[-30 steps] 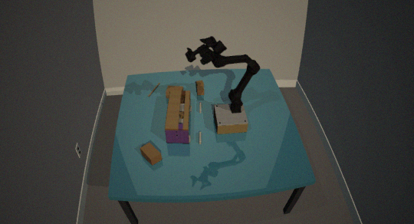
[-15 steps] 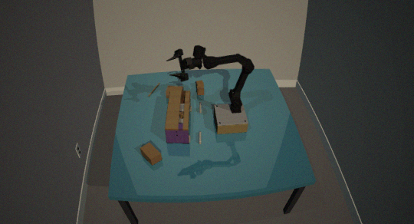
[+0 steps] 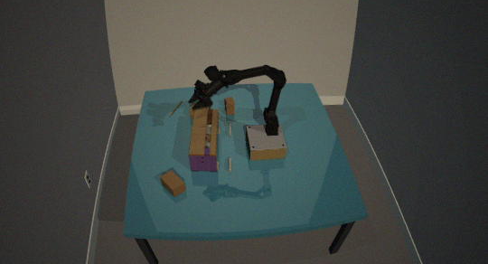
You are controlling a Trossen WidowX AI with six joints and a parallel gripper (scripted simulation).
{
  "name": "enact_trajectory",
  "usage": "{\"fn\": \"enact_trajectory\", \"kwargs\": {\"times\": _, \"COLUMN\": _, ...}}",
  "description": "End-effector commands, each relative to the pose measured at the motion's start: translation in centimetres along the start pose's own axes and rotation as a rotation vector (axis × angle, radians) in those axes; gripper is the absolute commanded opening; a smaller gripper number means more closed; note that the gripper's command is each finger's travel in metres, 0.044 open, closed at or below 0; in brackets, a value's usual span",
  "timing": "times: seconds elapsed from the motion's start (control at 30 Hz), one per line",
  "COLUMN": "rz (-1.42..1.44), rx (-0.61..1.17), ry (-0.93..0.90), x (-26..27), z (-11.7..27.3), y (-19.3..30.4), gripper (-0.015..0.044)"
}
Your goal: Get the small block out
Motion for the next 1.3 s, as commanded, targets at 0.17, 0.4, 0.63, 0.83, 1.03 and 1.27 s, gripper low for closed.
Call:
{"fn": "enact_trajectory", "kwargs": {"times": 0.17, "rz": -1.077, "rx": 0.527, "ry": 0.266, "x": -3.1, "z": 0.0, "y": 11.0, "gripper": 0.04}}
{"fn": "enact_trajectory", "kwargs": {"times": 0.4, "rz": -1.689, "rx": 0.788, "ry": 0.634, "x": -3.1, "z": 2.6, "y": 16.2, "gripper": 0.04}}
{"fn": "enact_trajectory", "kwargs": {"times": 0.63, "rz": -1.81, "rx": 0.836, "ry": 0.738, "x": -2.9, "z": 3.4, "y": 17.1, "gripper": 0.04}}
{"fn": "enact_trajectory", "kwargs": {"times": 0.83, "rz": -1.81, "rx": 0.836, "ry": 0.738, "x": -2.9, "z": 3.4, "y": 17.1, "gripper": 0.04}}
{"fn": "enact_trajectory", "kwargs": {"times": 1.03, "rz": -1.81, "rx": 0.836, "ry": 0.737, "x": -3.0, "z": 3.3, "y": 17.2, "gripper": 0.04}}
{"fn": "enact_trajectory", "kwargs": {"times": 1.27, "rz": -1.81, "rx": 0.836, "ry": 0.737, "x": -3.1, "z": 2.6, "y": 18.0, "gripper": 0.04}}
Point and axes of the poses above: the point midway between the two fingers, 35 mm back from their tips, its own z axis back along the fingers, its own x axis across the jaws, y = z × x, the point moved 3 cm from there along z, back along the fingers, and after that the axes turned 7 degrees about z, right-handed, at the moved point
